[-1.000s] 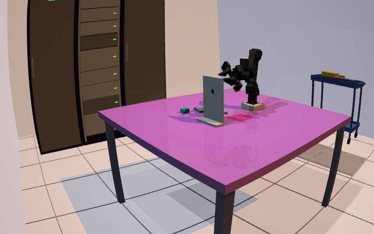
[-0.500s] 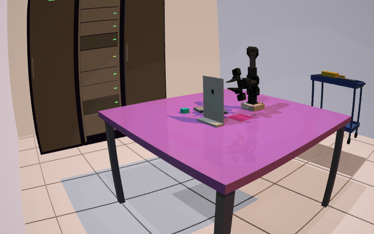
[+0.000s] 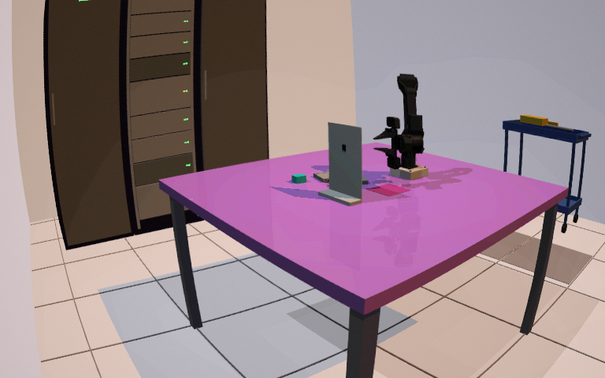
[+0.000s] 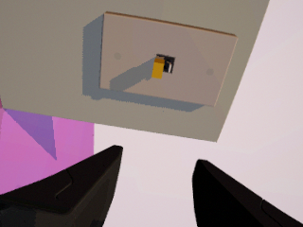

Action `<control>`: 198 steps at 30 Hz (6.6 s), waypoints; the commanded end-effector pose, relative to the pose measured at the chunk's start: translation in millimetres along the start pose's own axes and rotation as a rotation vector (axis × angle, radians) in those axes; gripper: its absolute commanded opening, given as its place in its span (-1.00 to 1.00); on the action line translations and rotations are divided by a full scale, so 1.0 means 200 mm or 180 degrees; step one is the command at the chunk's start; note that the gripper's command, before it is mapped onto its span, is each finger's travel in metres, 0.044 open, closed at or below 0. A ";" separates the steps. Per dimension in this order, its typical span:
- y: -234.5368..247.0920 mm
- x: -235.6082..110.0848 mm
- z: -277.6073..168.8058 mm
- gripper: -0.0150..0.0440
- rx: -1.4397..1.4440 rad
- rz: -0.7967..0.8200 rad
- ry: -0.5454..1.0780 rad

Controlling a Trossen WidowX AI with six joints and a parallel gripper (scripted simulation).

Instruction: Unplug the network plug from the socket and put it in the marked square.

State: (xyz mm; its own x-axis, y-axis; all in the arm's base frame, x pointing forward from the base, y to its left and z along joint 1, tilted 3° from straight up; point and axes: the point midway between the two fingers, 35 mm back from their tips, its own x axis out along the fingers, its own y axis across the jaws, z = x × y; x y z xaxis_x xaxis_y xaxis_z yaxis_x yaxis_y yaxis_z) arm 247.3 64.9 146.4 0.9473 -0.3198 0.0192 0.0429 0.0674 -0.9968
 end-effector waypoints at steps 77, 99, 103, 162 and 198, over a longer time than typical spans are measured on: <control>0.00 0.57 0.14 -0.49 -0.0043 -0.0026 0.0010; 0.00 0.51 0.13 -0.49 -0.0044 -0.0023 0.0011; 0.00 0.50 0.12 -0.49 -0.0044 -0.0022 0.0011; 0.00 0.29 0.10 -0.49 -0.0046 -0.0011 0.0011; -0.14 0.22 0.09 -0.49 -0.0047 -0.0007 0.0008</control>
State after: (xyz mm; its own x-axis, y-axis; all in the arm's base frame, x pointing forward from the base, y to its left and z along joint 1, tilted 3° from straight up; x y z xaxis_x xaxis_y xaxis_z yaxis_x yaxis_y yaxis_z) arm 293.9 66.9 170.8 0.9475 -0.3193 0.0168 0.0341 0.0486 -0.9982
